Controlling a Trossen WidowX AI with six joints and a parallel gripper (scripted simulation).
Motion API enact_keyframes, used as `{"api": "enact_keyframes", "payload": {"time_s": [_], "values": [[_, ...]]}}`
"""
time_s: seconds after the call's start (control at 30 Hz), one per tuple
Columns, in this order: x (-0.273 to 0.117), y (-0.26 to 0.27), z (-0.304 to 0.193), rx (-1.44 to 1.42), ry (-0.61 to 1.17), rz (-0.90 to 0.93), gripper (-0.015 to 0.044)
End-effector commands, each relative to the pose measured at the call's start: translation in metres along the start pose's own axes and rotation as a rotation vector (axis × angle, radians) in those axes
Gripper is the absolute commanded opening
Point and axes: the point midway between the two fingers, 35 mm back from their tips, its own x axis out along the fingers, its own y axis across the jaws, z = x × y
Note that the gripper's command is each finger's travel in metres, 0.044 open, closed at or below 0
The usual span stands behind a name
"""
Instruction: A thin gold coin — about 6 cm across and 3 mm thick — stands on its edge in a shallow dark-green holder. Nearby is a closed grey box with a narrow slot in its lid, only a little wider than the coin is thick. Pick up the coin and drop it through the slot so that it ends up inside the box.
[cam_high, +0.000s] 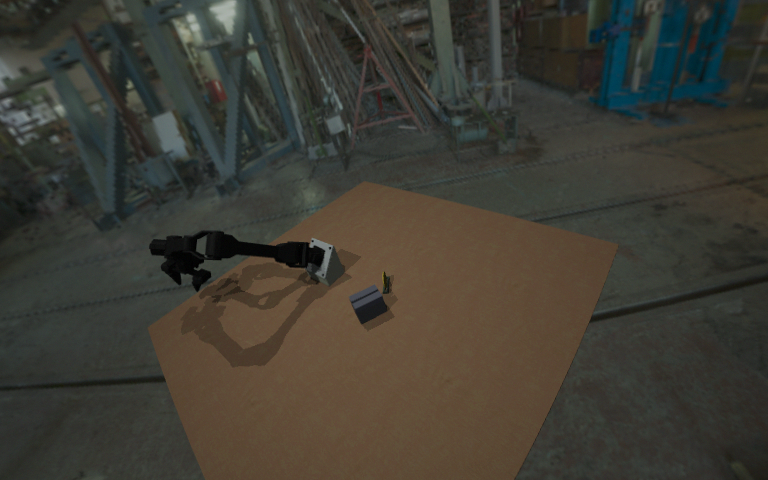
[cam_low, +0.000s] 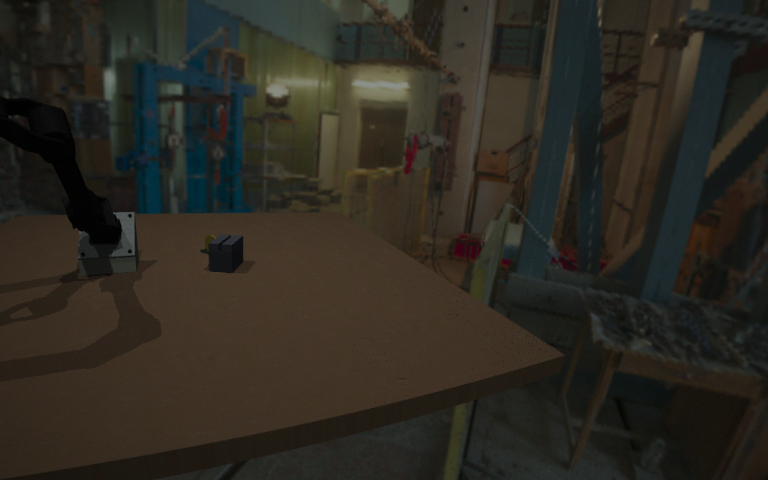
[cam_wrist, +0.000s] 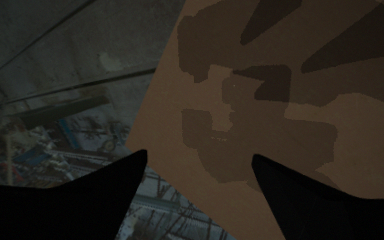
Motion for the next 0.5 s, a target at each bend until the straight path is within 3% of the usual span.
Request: {"api": "enact_keyframes", "payload": {"time_s": [0.0,0.13,0.27,0.47], "values": [[0.0,0.0,-0.001,-0.004,0.001,-0.001,0.0374],[0.011,-0.011,-0.016,-0.098,0.023,-0.024,0.0269],[0.035,-0.036,-0.062,-0.264,0.095,-0.075,0.0164],[0.059,-0.08,-0.132,-0.499,0.221,-0.13,0.0161]]}}
